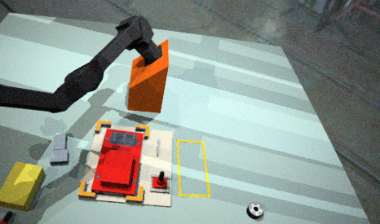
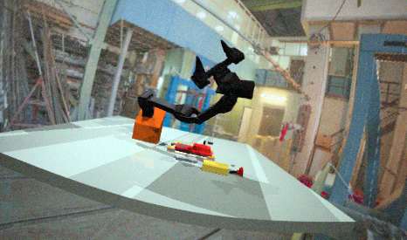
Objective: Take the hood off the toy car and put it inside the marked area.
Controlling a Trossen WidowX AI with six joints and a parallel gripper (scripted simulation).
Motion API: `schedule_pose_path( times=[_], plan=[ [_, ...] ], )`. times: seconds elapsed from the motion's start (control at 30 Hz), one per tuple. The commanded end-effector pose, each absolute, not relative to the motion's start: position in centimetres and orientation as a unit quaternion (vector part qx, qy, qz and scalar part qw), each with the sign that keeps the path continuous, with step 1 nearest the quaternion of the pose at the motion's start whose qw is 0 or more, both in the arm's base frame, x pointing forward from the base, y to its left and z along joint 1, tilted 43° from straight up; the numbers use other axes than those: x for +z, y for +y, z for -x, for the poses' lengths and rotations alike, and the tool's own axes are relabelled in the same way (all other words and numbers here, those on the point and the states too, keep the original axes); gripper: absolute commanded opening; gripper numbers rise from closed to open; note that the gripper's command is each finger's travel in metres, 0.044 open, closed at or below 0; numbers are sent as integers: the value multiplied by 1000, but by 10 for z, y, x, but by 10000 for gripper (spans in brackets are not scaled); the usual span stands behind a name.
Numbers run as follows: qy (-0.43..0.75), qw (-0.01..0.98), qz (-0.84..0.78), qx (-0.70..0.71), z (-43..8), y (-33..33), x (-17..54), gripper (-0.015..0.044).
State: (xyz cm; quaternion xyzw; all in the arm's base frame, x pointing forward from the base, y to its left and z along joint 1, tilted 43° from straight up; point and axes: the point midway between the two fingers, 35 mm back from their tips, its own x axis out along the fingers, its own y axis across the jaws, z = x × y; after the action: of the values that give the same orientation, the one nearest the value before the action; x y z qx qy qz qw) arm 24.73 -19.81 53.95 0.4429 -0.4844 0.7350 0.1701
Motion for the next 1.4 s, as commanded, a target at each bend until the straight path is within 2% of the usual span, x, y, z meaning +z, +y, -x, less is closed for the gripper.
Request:
schedule_pose_path(
  times=[0.0,0.33,0.53,0.73,1.03,1.37],
  plan=[
    [-484,172,-440,737,-244,-198,541,440],
    [-434,280,-283,808,-104,-160,594,440],
    [-377,382,-180,825,-29,-95,612,440],
    [-304,486,-83,815,18,-12,611,440],
    [-176,631,38,754,26,119,580,440],
    [-35,766,129,628,-43,227,519,440]
  ],
)
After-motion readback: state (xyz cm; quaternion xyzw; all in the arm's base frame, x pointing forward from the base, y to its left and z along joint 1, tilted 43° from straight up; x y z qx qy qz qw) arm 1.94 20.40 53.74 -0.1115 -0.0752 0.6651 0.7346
